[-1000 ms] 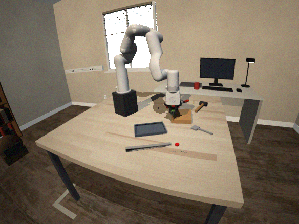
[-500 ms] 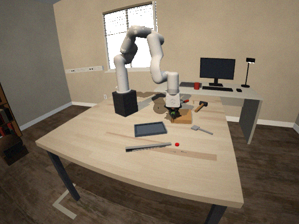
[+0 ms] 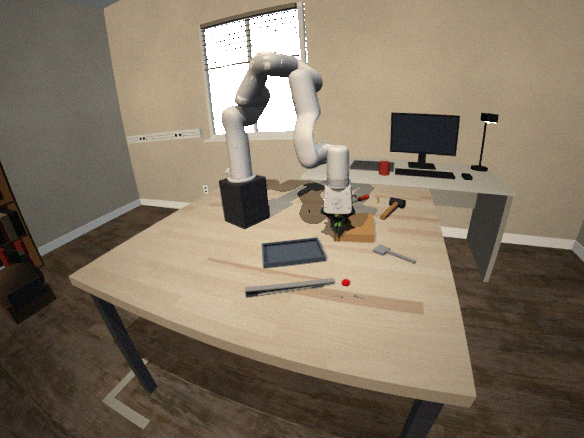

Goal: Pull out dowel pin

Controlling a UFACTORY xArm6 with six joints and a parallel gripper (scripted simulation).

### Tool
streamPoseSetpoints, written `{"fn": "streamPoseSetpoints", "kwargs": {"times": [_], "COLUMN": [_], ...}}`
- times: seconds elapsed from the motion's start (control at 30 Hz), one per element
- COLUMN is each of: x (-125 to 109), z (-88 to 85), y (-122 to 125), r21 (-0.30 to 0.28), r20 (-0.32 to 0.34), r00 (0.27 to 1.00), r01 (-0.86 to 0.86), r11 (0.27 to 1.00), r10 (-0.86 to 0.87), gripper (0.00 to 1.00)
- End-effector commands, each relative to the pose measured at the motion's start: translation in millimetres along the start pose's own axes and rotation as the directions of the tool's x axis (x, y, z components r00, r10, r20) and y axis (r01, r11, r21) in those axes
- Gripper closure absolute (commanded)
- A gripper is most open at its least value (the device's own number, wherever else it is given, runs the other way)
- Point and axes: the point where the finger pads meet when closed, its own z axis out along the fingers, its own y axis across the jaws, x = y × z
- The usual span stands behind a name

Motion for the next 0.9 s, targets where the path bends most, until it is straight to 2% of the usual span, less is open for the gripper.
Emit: {"fn": "streamPoseSetpoints", "kwargs": {"times": [0.0, 0.87], "x": [-0.7, -0.6], "z": [2.2, 13.8], "y": [1.7, 1.8], "r21": [-0.004, -0.004], "r20": [0.002, 0.001], "r00": [1.0, 1.0], "r01": [0.0, 0.0], "r11": [1.0, 1.0], "r10": [0.0, 0.0], "gripper": [0.73, 0.73]}}
